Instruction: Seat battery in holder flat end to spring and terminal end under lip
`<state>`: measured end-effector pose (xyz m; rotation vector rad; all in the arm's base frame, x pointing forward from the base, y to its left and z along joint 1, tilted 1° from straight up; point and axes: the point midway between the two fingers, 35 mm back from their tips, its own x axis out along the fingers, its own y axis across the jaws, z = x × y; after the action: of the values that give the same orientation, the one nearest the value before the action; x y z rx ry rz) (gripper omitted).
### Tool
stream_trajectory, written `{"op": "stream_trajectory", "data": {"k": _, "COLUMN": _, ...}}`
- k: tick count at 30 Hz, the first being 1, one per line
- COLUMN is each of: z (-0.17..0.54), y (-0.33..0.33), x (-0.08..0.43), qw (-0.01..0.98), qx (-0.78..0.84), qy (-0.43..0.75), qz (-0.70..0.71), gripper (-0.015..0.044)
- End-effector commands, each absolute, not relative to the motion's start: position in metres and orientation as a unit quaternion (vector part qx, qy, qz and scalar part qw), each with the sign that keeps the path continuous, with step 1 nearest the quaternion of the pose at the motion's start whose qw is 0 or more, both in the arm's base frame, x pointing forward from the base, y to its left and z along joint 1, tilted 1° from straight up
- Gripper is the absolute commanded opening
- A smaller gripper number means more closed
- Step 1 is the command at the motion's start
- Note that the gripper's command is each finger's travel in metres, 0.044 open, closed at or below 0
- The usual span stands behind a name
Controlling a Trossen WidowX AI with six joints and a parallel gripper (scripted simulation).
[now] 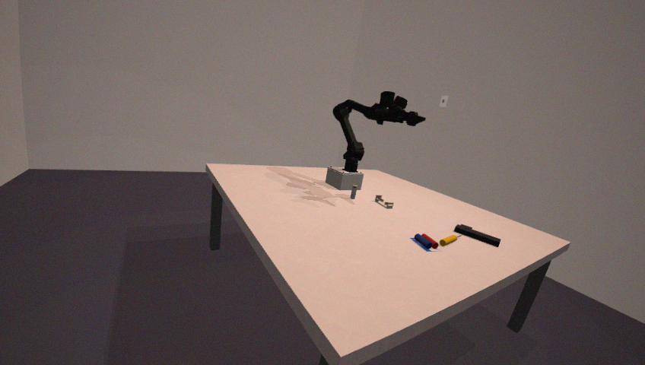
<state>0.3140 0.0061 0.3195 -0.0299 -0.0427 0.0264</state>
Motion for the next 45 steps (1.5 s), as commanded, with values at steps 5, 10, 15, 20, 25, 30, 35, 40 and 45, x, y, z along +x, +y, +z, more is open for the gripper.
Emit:
{"op": "stream_trajectory", "data": {"k": 5, "z": 0.225, "y": -0.029, "x": 0.321, "qw": 0.980, "qx": -0.042, "qy": 0.194, "qz": -0.032, "gripper": 0.0269}}
{"op": "stream_trajectory", "data": {"k": 10, "z": 0.127, "y": -0.063, "x": 0.278, "qw": 0.893, "qx": -0.039, "qy": 0.445, "qz": -0.056, "gripper": 0.0137}}
{"op": "stream_trajectory", "data": {"k": 15, "z": 0.072, "y": -0.074, "x": 0.198, "qw": 0.752, "qx": 0.005, "qy": 0.658, "qz": -0.040, "gripper": 0.0006}}
{"op": "stream_trajectory", "data": {"k": 20, "z": 0.065, "y": -0.073, "x": 0.175, "qw": 0.708, "qx": 0.023, "qy": 0.706, "qz": -0.029, "gripper": 0.0000}}
{"op": "stream_trajectory", "data": {"k": 25, "z": 0.059, "y": -0.073, "x": 0.176, "qw": 0.708, "qx": 0.023, "qy": 0.706, "qz": -0.029, "gripper": 0.0000}}
{"op": "stream_trajectory", "data": {"k": 30, "z": 0.015, "y": -0.075, "x": 0.179, "qw": 0.708, "qx": 0.023, "qy": 0.706, "qz": -0.029, "gripper": 0.0000}}
{"op": "stream_trajectory", "data": {"k": 35, "z": -0.015, "y": -0.073, "x": 0.175, "qw": 0.707, "qx": 0.023, "qy": 0.706, "qz": -0.029, "gripper": 0.0000}}
{"op": "stream_trajectory", "data": {"k": 40, "z": -0.015, "y": -0.077, "x": 0.175, "qw": 0.708, "qx": 0.023, "qy": 0.706, "qz": -0.029, "gripper": 0.0000}}
{"op": "stream_trajectory", "data": {"k": 45, "z": -0.015, "y": -0.085, "x": 0.176, "qw": 0.708, "qx": 0.022, "qy": 0.706, "qz": -0.029, "gripper": 0.0000}}
